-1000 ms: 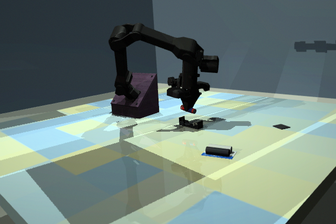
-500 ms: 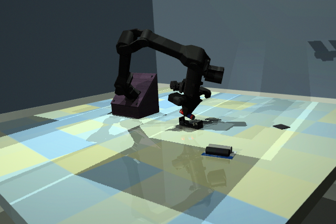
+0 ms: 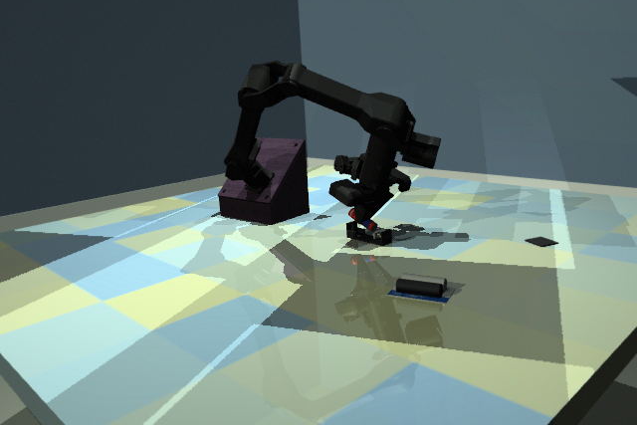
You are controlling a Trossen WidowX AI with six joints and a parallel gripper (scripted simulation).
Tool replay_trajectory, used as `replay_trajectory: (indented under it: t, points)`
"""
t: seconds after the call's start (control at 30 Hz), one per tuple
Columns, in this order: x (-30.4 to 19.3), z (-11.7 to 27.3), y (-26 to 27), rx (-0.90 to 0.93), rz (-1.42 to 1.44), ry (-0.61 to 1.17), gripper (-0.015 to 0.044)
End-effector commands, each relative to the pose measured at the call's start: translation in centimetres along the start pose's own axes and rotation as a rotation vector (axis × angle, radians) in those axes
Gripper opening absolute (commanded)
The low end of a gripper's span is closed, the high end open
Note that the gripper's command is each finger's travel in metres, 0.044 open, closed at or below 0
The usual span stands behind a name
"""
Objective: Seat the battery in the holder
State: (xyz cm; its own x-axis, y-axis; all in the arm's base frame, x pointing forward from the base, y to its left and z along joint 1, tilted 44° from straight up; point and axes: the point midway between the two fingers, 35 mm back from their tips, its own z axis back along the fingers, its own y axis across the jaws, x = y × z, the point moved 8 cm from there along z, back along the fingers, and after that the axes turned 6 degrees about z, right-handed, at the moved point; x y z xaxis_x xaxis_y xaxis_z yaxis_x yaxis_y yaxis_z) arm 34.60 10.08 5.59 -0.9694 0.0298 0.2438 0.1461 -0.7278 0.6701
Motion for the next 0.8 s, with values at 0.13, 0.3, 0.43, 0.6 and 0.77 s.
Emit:
replay_trajectory:
  t: [0.13,0.3,0.43,0.6,0.77]
  points:
    - [-0.7,-0.2,0.0,-0.010,-0.006,-0.046,0.0060]
    - [-1.1,-0.4,0.1,-0.012,-0.005,-0.076,0.0060]
    - [-1.4,-0.5,0.1,-0.014,-0.005,-0.100,0.0060]
    - [-1.8,-0.7,0.2,-0.016,-0.004,-0.129,0.0060]
    - [-2.0,-0.8,0.2,-0.018,-0.004,-0.150,0.0060]
